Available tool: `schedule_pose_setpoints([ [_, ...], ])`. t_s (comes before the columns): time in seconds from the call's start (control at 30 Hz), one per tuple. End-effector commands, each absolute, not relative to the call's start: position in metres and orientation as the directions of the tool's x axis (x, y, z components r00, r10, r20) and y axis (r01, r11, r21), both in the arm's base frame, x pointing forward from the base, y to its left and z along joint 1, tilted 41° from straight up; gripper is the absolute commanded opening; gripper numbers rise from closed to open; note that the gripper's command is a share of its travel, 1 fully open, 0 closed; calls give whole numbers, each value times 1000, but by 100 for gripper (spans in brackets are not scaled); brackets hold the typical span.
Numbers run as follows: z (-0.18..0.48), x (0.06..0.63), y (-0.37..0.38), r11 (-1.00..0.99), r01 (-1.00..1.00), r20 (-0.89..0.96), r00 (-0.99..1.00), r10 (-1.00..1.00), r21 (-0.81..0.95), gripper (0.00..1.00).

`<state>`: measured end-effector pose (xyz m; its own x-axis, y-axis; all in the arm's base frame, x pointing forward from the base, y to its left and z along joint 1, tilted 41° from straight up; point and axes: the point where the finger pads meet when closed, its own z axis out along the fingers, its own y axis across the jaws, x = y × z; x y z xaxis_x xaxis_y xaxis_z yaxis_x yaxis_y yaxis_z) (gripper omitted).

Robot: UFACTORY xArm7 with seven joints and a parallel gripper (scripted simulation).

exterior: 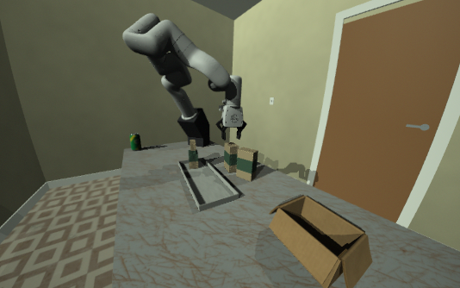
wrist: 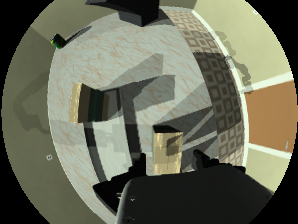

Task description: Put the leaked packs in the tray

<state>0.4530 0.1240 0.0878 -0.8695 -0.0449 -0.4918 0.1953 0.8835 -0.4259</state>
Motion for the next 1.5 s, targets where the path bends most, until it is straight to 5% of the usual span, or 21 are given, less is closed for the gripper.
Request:
schedule_pose_setpoints([
  [0.0,76,462,119,884,194,-496,-867,-47,-425,83],
  [1.47,68,468,115,884,194,-496,-867,-47,-425,83],
])
